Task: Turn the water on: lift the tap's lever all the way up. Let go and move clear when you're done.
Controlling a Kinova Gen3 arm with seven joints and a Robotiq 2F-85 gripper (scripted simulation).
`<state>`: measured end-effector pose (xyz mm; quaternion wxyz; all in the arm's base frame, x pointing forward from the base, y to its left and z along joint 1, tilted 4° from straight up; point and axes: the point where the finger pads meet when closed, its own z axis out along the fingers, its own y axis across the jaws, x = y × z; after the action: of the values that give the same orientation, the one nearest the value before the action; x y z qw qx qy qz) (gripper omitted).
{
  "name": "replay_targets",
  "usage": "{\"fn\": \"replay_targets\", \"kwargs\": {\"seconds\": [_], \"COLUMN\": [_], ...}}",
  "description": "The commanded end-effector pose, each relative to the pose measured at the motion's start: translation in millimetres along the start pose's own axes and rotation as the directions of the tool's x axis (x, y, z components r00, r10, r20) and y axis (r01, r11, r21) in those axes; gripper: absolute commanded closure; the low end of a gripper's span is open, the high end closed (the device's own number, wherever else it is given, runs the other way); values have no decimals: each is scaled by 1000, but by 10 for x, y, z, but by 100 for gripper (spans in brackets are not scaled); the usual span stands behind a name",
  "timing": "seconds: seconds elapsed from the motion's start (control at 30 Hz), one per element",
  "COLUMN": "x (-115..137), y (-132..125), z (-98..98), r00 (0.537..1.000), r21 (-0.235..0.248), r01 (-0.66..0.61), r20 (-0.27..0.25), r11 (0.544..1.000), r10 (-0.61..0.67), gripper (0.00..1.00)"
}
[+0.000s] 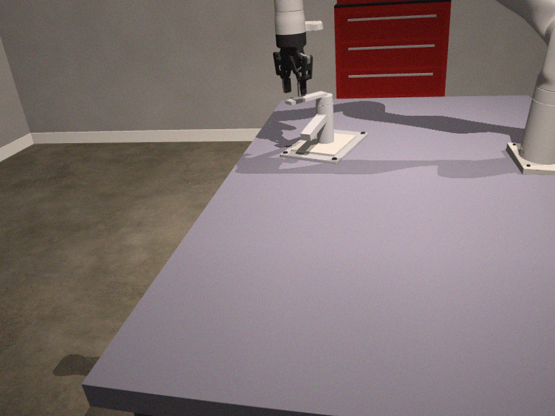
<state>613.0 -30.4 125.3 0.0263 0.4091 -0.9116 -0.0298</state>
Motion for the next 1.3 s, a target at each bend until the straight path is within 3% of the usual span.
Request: {"fn": "replay_targets", "kwargs": {"seconds": [0.0,1.27], "x": [-3,-6], "y": [-4,-7], "z": [-14,-14], "r00": [1000,1000], "r21": [2,2], "r01": [0,0], "r20": [2,2], "r11": [1000,1000], "r10": [0,0], "gripper": [32,32]}}
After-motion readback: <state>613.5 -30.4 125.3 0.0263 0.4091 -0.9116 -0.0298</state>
